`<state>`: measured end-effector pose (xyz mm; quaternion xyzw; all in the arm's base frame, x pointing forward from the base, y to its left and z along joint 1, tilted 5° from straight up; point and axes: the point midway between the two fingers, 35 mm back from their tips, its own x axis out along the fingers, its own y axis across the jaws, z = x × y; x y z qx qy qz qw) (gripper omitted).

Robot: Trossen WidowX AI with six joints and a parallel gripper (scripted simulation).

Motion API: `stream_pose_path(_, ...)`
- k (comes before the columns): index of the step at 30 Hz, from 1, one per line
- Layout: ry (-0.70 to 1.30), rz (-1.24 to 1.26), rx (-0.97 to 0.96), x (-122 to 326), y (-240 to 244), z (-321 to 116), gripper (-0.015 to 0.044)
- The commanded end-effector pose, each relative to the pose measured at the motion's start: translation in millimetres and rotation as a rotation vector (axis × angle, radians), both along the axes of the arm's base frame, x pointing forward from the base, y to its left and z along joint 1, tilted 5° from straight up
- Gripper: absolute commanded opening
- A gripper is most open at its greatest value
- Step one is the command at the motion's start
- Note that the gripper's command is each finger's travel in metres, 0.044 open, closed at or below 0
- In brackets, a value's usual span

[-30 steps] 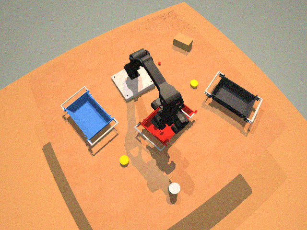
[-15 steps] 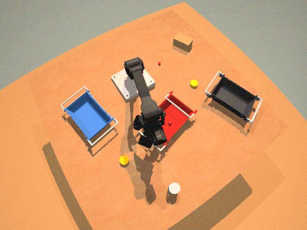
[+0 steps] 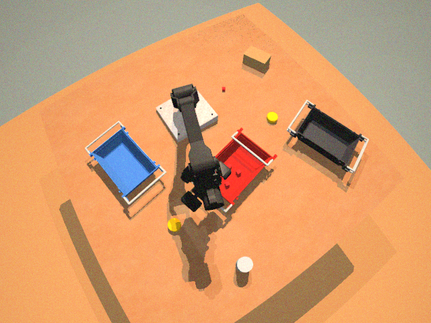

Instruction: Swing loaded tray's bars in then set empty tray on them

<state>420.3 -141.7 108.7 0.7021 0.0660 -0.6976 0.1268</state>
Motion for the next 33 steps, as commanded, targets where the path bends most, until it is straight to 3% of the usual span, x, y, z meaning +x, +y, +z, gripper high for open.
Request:
stream_pose_path(1, 0.008, -0.008, -0.002, -0.9, -1.7, -12.1, 0.0084)
stream_pose_path(15, 0.008, -0.008, -0.002, -1.8, -5.0, -54.3, 0.0084)
stream_pose_path(33, 0.009, -0.008, 0.002, -13.3, 40.2, -23.9, 0.0084)
